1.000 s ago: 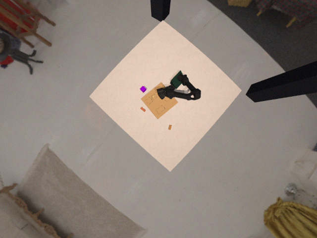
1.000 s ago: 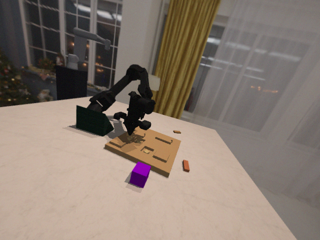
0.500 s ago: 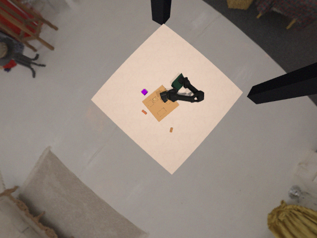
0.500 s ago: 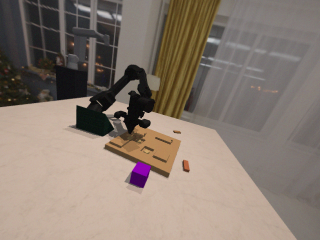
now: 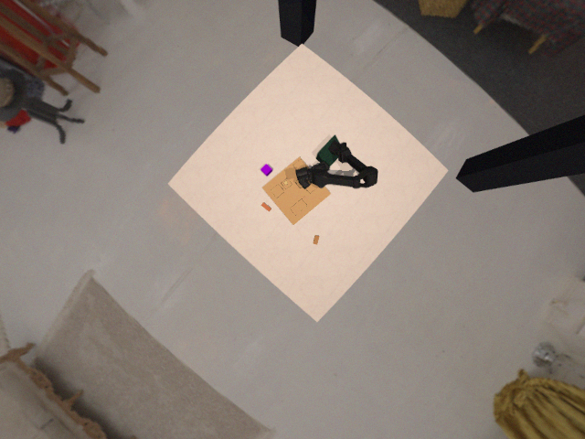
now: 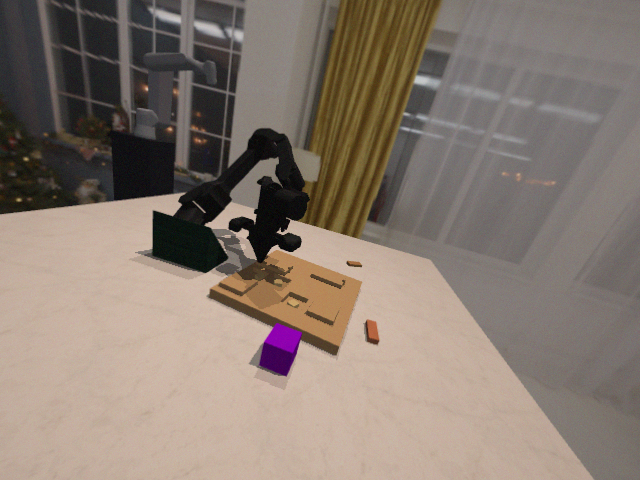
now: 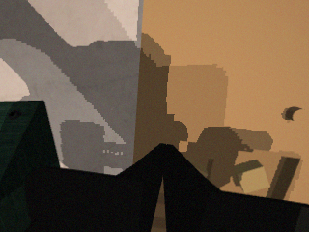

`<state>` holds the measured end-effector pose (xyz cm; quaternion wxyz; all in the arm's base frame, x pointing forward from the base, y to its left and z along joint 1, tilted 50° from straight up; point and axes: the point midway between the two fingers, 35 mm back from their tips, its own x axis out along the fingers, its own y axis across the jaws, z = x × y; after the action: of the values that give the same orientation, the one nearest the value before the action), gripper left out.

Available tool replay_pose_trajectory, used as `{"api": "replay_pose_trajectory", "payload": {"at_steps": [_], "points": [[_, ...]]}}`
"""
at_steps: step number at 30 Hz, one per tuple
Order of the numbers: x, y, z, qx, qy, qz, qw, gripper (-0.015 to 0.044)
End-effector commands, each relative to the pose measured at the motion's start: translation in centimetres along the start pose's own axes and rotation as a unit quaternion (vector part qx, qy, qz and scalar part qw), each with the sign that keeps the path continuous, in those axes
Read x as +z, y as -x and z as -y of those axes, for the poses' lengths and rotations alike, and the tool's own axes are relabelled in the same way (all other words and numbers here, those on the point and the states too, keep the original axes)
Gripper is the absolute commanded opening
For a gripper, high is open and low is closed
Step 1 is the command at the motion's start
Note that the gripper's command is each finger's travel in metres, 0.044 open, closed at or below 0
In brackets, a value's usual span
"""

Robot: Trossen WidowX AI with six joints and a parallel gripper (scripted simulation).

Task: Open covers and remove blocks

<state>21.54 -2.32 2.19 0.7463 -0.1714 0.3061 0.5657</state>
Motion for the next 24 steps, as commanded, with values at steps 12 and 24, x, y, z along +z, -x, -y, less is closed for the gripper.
{"api": "replay_pose_trajectory", "payload": {"at_steps": [12, 24], "points": [[-0.1, 2.0, 0.1, 0.000, 0.002, -0.003, 1.000, 0.0000], [-0.1, 3.6, 0.0, 0.001, 0.002, -0.003, 1.000, 0.0000]]}}
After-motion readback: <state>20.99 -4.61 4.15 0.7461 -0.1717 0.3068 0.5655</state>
